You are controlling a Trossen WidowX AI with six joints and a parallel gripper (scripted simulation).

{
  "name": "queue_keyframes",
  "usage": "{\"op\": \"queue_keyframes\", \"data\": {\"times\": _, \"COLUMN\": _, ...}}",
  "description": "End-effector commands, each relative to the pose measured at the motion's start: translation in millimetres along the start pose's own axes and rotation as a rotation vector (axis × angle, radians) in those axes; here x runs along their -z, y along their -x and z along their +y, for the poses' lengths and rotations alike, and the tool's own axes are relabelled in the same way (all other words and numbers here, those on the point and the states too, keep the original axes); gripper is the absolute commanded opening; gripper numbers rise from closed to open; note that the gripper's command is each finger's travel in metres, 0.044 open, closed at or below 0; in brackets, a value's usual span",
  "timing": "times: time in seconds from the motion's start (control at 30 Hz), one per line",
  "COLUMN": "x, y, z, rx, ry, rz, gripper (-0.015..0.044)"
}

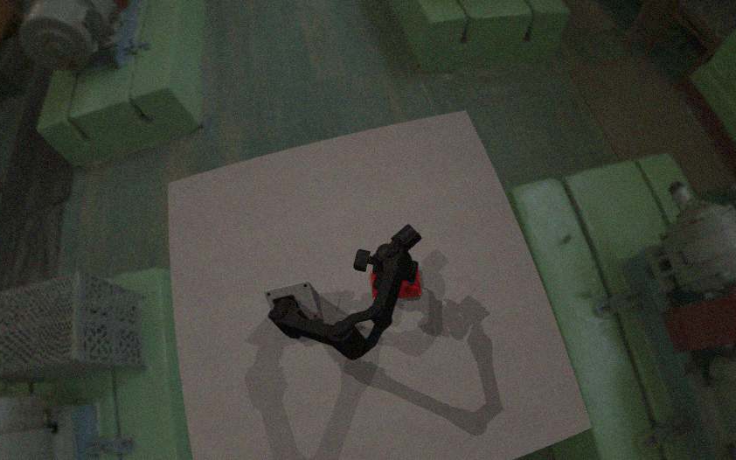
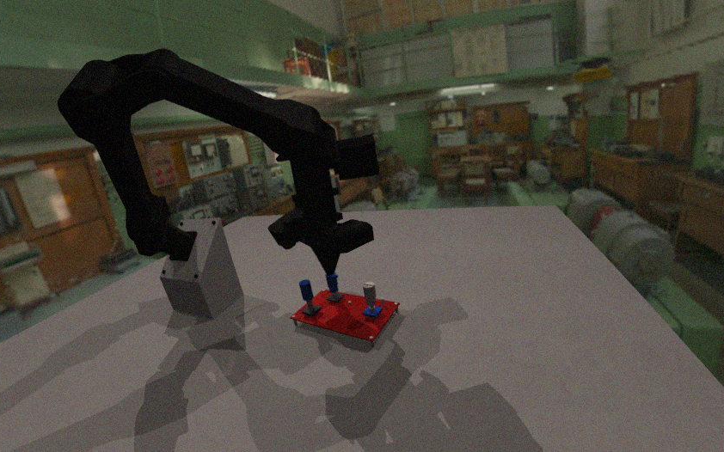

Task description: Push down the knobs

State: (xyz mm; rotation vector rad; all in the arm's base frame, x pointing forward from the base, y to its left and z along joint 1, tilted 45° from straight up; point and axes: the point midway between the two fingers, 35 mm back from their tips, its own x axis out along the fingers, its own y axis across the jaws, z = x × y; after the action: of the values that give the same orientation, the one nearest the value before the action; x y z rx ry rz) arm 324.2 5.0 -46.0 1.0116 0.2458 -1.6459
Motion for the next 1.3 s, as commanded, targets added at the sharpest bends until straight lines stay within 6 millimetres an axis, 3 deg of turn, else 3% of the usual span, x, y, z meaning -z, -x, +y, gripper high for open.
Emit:
{"op": "queue_keyframes", "data": {"times": 0.0, "x": -0.3, "y": 0.1, "z": 0.6, "rx": -0.004, "ry": 0.004, "rz": -0.003, "gripper": 0.0000}}
{"op": "queue_keyframes", "data": {"times": 1.27, "x": -0.4, "y": -5.9, "z": 0.6, "rx": -0.004, "ry": 0.004, "rz": -0.003, "gripper": 0.0000}}
